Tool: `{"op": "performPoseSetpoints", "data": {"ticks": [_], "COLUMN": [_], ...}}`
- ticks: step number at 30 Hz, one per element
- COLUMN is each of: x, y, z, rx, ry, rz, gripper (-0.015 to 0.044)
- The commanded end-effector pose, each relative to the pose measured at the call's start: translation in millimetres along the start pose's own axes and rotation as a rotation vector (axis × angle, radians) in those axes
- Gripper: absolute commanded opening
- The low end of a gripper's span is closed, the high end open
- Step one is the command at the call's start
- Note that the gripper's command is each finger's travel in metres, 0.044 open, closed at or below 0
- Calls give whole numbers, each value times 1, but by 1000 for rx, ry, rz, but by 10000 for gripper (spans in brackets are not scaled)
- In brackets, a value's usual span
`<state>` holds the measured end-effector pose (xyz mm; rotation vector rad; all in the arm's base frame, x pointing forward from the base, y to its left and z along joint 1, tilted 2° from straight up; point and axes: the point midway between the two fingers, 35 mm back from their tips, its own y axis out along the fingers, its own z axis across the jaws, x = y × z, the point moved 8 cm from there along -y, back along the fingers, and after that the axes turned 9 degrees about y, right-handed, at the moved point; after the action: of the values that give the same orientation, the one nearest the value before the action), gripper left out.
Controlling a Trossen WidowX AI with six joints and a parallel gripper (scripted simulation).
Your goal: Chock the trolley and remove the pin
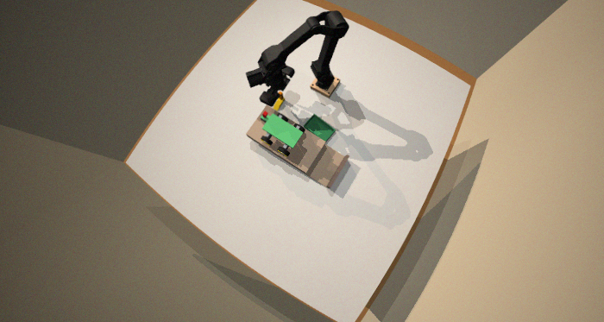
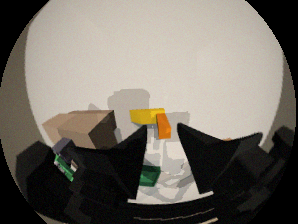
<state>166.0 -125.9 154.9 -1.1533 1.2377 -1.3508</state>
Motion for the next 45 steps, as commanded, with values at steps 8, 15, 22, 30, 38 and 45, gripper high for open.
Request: {"op": "performPoseSetpoints", "data": {"ticks": [8, 15, 22, 30, 38, 45], "x": [-1, -1, -1, -1, 0, 0], "y": [4, 15, 26, 28, 26, 25], "z": [-2, -1, -2, -2, 0, 0], "rx": [-6, -6, -6, -6, -1, -1], "ry": [4, 4, 4, 4, 1, 1], "rz": [7, 7, 8, 8, 0, 1], "gripper": [190, 190, 190, 190, 65, 0]}}
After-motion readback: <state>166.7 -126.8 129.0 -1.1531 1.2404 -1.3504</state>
